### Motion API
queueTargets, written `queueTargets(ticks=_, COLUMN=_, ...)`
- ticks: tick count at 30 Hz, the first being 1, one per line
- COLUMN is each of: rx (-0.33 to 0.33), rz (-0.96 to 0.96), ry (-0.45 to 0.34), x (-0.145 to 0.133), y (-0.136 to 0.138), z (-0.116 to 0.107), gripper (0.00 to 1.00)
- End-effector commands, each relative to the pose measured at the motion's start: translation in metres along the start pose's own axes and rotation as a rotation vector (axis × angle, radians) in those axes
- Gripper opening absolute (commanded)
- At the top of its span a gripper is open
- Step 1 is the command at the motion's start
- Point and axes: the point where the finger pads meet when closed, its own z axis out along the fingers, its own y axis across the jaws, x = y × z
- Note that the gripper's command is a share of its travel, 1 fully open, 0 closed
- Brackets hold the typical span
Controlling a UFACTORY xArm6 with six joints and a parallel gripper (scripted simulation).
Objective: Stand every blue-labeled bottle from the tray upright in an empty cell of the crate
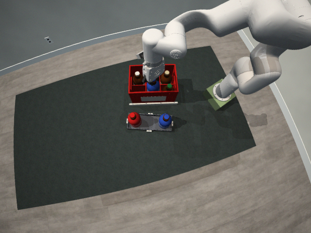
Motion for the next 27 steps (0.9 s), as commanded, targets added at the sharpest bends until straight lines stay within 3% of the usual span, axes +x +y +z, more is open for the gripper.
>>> queueTargets(ticks=1, rx=0.004, rz=0.0, ry=0.003, x=0.0011, y=-0.0012, z=0.0039, gripper=0.0)
queueTargets(ticks=27, rx=0.004, rz=0.0, ry=0.003, x=0.0011, y=-0.0013, z=0.0101, gripper=0.0)
